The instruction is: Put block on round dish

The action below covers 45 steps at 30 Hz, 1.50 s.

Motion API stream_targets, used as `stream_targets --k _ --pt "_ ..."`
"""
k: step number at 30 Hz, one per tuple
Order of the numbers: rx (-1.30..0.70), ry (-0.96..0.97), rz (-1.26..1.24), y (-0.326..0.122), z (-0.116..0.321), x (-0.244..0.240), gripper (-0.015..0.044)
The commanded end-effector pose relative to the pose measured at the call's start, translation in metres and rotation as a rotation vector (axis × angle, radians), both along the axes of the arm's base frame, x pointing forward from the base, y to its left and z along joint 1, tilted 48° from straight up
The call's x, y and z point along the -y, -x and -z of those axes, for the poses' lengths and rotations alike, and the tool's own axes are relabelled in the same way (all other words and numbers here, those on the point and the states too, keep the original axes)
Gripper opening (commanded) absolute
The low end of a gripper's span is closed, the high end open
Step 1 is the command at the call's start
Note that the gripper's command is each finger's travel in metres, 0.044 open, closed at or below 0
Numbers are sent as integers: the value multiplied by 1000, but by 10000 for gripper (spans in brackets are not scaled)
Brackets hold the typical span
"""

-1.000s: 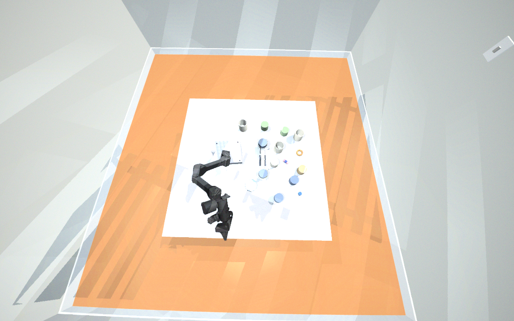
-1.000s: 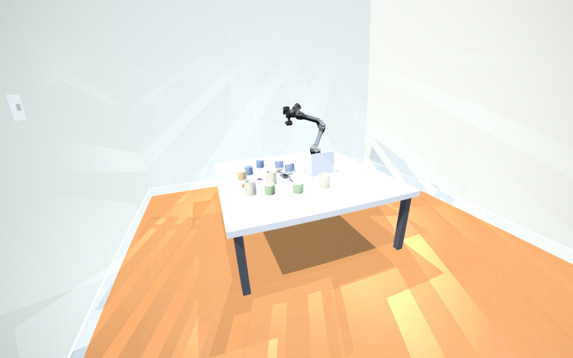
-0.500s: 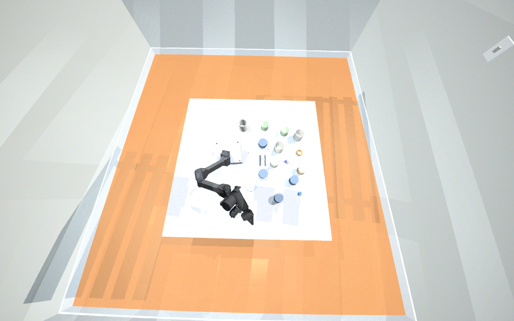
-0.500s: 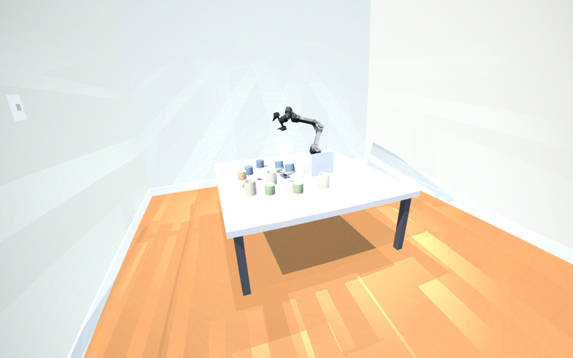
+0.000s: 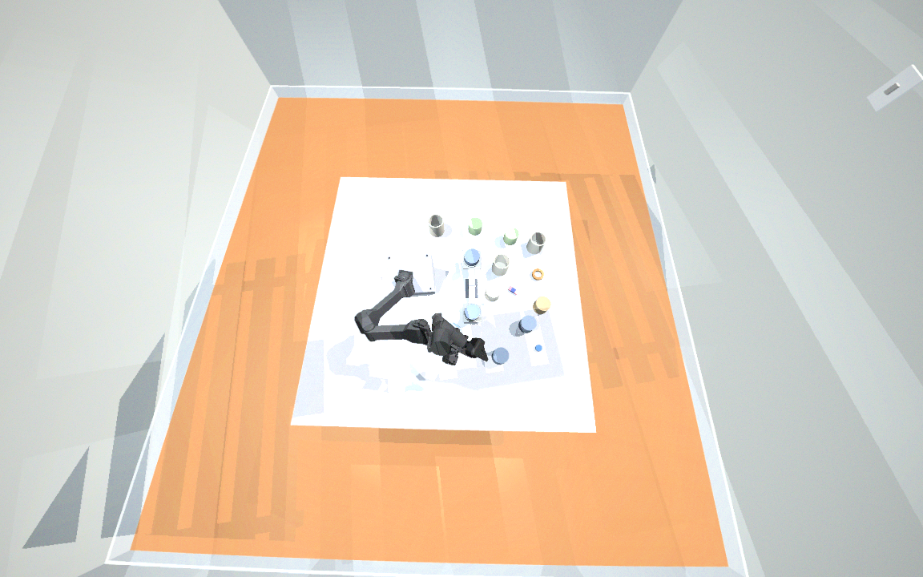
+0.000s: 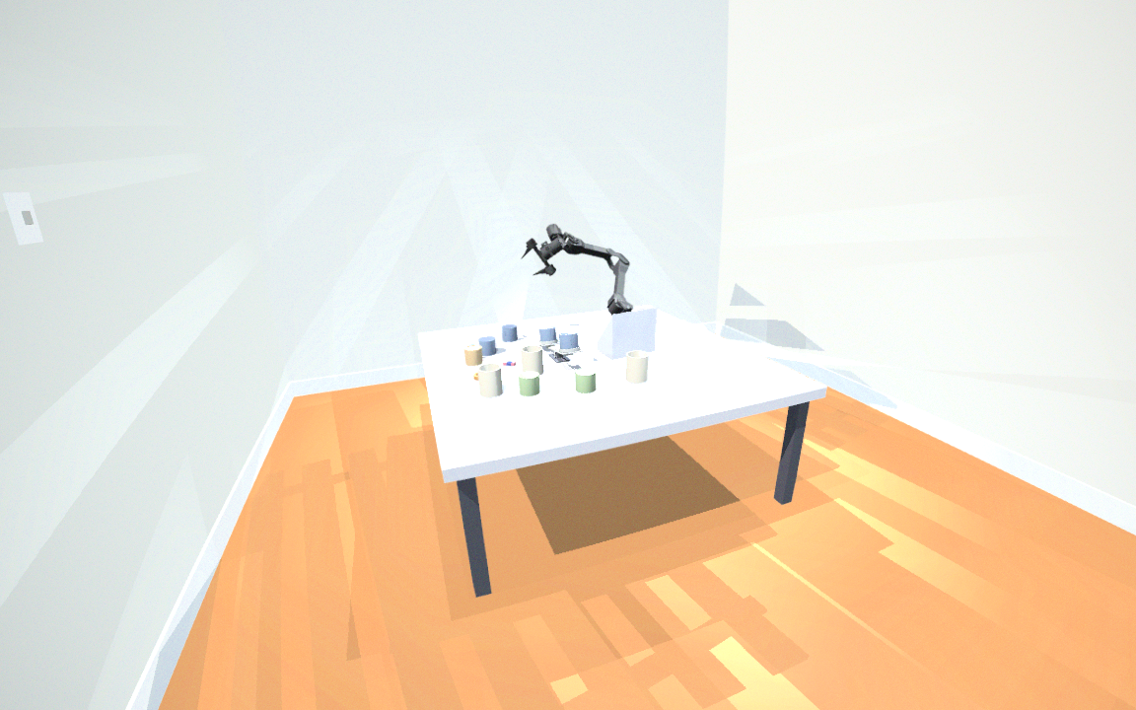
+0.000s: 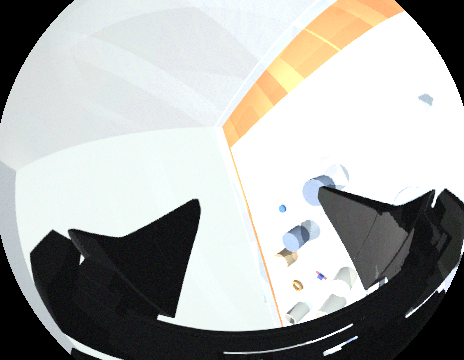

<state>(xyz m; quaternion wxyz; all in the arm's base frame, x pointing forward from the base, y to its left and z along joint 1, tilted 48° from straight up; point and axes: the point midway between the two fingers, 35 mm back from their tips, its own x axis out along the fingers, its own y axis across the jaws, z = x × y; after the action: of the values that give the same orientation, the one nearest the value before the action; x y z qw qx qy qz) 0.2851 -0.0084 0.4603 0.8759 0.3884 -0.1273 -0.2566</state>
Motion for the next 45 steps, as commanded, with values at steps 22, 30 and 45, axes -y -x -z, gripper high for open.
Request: stream_targets --k 22,30,45 --pt "-665 434 -369 5 192 -138 440" --pt "-830 637 -447 34 241 -159 440" --pt "-1058 1094 -528 96 304 -165 440"
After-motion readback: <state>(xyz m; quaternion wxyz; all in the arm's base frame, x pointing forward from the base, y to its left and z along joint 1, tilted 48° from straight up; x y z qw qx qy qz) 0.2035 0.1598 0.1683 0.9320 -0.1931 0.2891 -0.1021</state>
